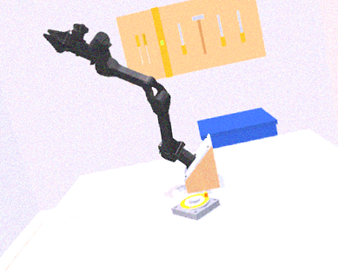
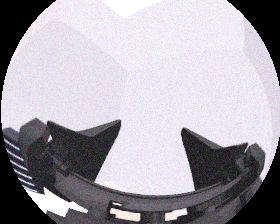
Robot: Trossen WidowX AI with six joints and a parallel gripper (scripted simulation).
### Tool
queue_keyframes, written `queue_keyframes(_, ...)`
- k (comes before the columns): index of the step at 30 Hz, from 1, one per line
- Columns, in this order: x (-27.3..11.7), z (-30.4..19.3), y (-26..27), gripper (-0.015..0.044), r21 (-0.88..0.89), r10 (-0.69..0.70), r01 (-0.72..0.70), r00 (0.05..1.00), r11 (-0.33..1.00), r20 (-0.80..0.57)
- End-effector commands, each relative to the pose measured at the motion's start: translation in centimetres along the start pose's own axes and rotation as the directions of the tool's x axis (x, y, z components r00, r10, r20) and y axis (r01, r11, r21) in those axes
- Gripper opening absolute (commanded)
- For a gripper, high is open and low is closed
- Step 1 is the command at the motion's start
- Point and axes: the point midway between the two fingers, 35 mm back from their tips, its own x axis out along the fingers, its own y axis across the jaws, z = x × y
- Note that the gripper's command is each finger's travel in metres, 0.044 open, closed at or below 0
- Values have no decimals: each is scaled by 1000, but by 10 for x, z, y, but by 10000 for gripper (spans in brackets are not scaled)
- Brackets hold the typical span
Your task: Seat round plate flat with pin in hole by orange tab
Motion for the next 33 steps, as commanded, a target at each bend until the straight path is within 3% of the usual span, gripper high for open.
queue_keyframes(1,-1,0,-3,374,6,-3,3,1000,1000,0)
queue_keyframes(5,-9,-8,-78,269,174,-124,124,992,977,-14)
queue_keyframes(10,-14,-24,-117,137,280,-186,191,981,941,-46)
queue_keyframes(15,-25,-77,-179,6,496,-262,307,952,813,-159)
queue_keyframes(19,-30,-110,-198,0,544,-264,349,937,763,-231)
queue_keyframes(24,-42,-194,-227,0,628,-291,491,869,604,-400)
queue_keyframes(33,-60,-308,-210,0,629,-200,623,766,465,-610)
